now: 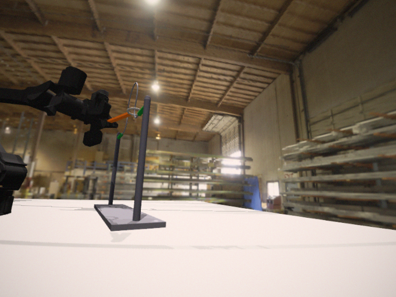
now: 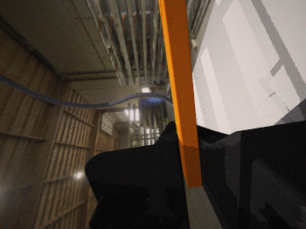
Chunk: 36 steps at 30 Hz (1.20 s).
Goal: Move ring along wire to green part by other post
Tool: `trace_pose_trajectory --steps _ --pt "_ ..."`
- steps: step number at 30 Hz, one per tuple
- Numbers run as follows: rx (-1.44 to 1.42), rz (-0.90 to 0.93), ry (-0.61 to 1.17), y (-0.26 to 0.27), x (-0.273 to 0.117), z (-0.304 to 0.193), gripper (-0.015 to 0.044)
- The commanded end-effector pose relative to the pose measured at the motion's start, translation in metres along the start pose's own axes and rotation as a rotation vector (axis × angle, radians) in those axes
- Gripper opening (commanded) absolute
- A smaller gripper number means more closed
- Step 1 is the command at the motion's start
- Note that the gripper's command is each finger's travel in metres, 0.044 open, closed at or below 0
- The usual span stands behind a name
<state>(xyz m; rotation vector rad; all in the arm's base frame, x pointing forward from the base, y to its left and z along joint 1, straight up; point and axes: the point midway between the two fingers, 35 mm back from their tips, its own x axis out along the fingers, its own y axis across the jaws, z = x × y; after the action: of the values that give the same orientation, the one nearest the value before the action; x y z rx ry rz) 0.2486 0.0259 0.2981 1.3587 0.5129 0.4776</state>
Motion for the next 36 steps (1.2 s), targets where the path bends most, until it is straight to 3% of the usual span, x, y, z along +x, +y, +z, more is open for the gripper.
trace_pose_trajectory --steps 1,36 --pt "0.032 0.03 0.004 0.011 0.0 -0.001 -0.015" --pt "0.306 0.173 0.006 0.063 -0.006 0.009 -0.015"
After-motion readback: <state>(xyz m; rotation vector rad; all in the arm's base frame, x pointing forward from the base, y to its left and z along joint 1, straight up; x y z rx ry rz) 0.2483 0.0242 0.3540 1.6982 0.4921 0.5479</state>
